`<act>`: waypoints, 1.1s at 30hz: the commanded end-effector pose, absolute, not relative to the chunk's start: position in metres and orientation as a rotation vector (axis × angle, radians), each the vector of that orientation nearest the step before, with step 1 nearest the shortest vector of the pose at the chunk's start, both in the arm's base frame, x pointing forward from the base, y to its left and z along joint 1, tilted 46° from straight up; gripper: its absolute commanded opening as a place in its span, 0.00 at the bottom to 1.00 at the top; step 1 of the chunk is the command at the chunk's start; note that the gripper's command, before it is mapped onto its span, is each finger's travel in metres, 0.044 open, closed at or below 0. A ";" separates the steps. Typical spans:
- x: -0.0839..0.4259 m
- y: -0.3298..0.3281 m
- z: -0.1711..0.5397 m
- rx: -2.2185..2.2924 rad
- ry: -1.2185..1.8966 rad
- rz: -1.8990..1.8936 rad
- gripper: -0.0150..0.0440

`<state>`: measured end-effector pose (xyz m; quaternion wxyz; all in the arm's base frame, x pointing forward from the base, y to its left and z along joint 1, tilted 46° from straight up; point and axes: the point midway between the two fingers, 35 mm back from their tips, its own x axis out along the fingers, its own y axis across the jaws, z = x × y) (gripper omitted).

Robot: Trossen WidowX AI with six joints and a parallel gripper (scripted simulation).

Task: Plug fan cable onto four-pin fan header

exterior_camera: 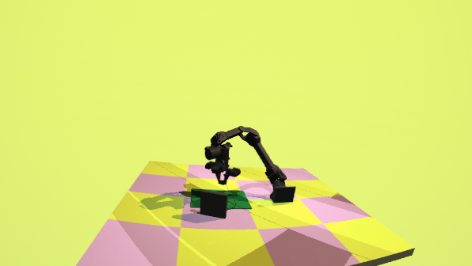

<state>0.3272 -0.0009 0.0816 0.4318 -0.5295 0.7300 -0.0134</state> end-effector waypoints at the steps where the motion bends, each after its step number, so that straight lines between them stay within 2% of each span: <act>1: 0.319 -0.001 0.081 -1.210 1.778 -0.105 0.25; 12: 0.306 0.000 0.080 -0.991 1.681 -0.243 0.25; 33: 0.296 -0.012 0.056 -0.782 1.643 -0.079 0.25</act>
